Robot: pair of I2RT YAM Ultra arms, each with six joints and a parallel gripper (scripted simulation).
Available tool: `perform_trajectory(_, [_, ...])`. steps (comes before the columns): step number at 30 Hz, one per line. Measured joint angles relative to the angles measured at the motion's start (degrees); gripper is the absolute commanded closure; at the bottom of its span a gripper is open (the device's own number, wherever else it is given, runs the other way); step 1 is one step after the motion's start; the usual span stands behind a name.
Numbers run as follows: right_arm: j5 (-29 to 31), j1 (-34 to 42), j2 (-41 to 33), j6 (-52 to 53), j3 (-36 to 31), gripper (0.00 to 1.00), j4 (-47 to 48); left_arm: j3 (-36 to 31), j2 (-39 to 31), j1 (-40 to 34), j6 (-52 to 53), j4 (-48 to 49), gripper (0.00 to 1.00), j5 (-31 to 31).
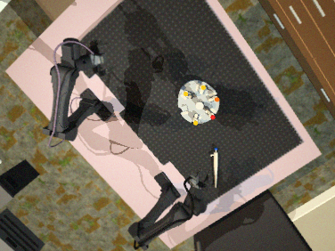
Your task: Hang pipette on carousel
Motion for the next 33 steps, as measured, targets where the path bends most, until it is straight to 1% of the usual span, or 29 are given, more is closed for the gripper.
perform_trajectory(2, [1.4, 0.26, -0.15, 0.5, 0.0, 0.51, 1.31, 0.0, 0.0, 0.0, 0.0, 0.0, 0.0, 0.0])
perform_trajectory(4, [3.63, 2.12, -0.42, 0.79, -0.9, 0.51, 3.63, 0.0, 0.0, 0.0, 0.0, 0.0, 0.0, 0.0])
perform_trajectory(10, [12.74, 16.9, -3.41, -0.2, -8.76, 0.51, 11.58, 0.0, 0.0, 0.0, 0.0, 0.0, 0.0, 0.0])
perform_trajectory(14, [19.89, 25.92, -2.99, -0.22, -11.87, 0.51, 15.82, 0.0, 0.0, 0.0, 0.0, 0.0, 0.0, 0.0])
perform_trajectory(16, [22.71, 27.58, -2.99, 0.02, -11.89, 0.51, 16.92, 0.0, 0.0, 0.0, 0.0, 0.0, 0.0, 0.0])
perform_trajectory(21, [27.74, 28.83, -2.86, 0.13, -12.0, 0.51, 20.52, 0.0, 0.0, 0.0, 0.0, 0.0, 0.0, 0.0])
perform_trajectory(23, [30.56, 31.93, -2.01, -0.59, -12.9, 0.51, 23.21, 0.0, 0.0, 0.0, 0.0, 0.0, 0.0, 0.0])
perform_trajectory(26, [35.17, 38.75, 0.59, -2.71, -15.21, 0.51, 27.67, 0.0, 0.0, 0.0, 0.0, 0.0, 0.0, 0.0])
perform_trajectory(30, [42.01, 47.08, 6.78, -5.7, -17.35, 0.51, 34.03, 0.0, 0.0, 0.0, 0.0, 0.0, 0.0, 0.0])
perform_trajectory(33, [46.07, 50.38, 10.45, -6.67, -17.79, 0.51, 37.94, 0.0, 0.0, 0.0, 0.0, 0.0, 0.0, 0.0])
